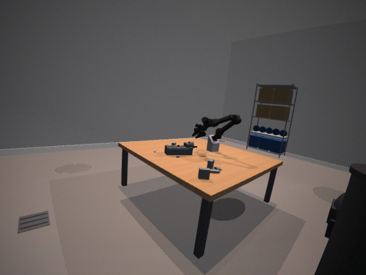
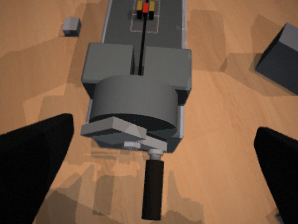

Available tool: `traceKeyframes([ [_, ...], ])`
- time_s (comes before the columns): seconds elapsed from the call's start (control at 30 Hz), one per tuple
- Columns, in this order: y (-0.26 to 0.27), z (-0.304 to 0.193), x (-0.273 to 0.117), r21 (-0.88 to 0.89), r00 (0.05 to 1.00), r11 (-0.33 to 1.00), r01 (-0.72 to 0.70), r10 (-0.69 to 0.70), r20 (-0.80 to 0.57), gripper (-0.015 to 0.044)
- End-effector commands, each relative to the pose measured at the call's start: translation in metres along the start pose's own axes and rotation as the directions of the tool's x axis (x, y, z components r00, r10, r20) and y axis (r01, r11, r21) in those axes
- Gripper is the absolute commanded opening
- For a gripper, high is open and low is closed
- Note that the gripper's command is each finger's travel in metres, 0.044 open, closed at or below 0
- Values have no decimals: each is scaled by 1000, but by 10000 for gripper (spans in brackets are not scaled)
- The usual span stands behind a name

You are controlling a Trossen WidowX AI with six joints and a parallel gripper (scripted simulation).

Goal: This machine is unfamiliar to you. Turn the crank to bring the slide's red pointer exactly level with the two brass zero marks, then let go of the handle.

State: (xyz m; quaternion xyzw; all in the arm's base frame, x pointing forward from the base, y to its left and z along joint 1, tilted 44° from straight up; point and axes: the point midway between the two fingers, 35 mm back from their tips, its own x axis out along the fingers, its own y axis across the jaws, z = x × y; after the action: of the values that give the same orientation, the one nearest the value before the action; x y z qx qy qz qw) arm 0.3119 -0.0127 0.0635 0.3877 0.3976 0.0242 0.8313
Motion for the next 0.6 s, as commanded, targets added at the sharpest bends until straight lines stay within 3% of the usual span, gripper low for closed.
traceKeyframes([
  [0.0,-1,-13,13,5,1000,1000,4,-4,-3,440],
  [0.57,1,-55,45,10,1000,1000,-4,4,0,440],
])
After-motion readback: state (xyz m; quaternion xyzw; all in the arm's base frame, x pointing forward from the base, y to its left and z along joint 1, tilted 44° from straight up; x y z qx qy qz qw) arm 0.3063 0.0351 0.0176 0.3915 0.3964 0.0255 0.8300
